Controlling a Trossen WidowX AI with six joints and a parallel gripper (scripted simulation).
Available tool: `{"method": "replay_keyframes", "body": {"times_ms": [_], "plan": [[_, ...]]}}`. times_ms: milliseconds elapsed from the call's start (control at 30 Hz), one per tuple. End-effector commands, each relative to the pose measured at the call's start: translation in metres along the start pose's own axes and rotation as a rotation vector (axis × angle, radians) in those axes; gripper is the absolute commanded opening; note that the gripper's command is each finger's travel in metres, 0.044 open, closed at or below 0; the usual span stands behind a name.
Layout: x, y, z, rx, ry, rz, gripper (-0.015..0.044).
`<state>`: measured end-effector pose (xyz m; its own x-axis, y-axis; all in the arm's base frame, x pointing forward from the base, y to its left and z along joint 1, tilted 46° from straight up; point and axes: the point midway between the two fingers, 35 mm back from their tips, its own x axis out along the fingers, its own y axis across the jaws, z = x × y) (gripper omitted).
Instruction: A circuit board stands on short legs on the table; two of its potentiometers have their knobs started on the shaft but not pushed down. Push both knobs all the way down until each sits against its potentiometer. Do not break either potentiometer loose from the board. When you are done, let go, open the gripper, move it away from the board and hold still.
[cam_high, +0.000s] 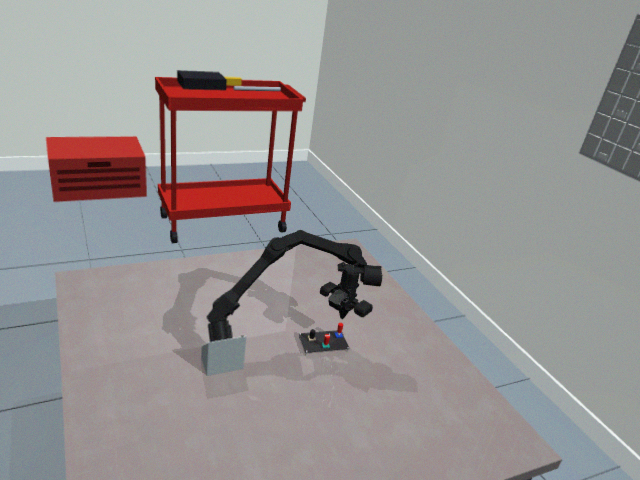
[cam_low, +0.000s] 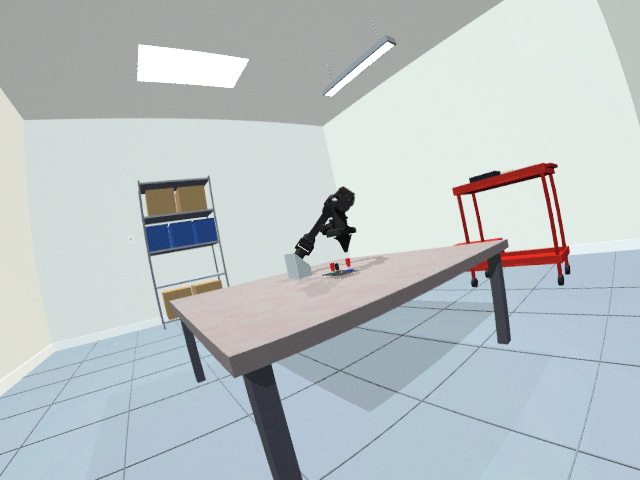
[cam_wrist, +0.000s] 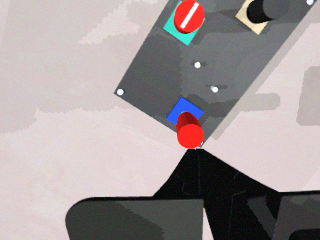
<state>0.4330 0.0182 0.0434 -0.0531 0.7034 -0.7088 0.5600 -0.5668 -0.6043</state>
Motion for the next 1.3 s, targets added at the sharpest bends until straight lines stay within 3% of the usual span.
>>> {"method": "replay_keyframes", "body": {"times_ms": [0, 433, 1267], "plan": [[0.003, 0.0, 0.001, 0.008, 0.002, -0.004, 0.0], [0.022, 0.0, 0.0, 0.007, 0.003, -0.004, 0.0], [0.025, -0.001, 0.0, 0.007, 0.003, -0.004, 0.0]]}}
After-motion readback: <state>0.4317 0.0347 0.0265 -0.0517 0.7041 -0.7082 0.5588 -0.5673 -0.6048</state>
